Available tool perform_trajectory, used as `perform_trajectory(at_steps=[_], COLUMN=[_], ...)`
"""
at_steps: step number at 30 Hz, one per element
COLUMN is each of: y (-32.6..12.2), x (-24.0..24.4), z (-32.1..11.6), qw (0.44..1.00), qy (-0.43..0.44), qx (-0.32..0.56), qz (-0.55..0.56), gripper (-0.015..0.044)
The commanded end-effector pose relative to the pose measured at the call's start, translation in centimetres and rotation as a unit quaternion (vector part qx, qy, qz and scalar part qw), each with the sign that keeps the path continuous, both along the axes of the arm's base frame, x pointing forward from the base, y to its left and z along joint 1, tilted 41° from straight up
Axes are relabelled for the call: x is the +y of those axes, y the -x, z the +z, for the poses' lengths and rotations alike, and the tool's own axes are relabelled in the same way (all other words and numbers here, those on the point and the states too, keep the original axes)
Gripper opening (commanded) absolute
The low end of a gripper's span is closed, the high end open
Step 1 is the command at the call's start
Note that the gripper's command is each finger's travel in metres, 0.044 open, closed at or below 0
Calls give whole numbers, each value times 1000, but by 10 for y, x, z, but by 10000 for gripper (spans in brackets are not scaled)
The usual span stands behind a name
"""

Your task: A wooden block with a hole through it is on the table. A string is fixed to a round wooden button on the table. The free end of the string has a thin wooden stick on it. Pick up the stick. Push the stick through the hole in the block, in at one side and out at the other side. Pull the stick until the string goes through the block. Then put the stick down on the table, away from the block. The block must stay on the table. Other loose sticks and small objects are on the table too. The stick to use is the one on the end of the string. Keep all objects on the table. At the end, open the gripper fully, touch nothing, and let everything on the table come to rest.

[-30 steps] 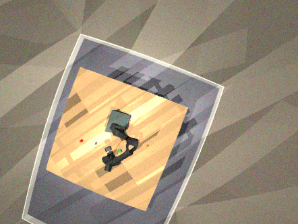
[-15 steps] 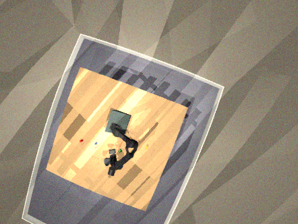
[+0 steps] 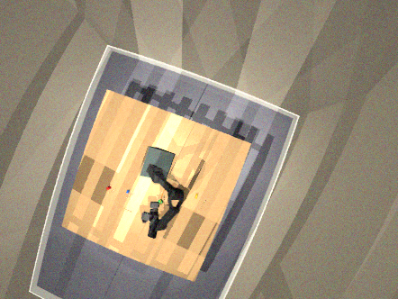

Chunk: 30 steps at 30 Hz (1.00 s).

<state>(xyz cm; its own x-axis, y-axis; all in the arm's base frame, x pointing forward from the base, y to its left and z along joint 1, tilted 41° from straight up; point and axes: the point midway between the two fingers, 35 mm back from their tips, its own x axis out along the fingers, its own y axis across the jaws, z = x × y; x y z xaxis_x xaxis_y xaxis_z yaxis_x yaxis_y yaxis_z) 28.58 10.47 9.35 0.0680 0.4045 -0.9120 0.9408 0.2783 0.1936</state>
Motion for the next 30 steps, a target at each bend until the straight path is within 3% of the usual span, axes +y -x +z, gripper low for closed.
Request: perform_trajectory(at_steps=[1, 30], y=[-1, -9], x=[2, 40], z=[1, 34], qw=[1000, 968], qy=[1, 10], qx=[14, 163], qz=[-14, -188], gripper=[0, 0])
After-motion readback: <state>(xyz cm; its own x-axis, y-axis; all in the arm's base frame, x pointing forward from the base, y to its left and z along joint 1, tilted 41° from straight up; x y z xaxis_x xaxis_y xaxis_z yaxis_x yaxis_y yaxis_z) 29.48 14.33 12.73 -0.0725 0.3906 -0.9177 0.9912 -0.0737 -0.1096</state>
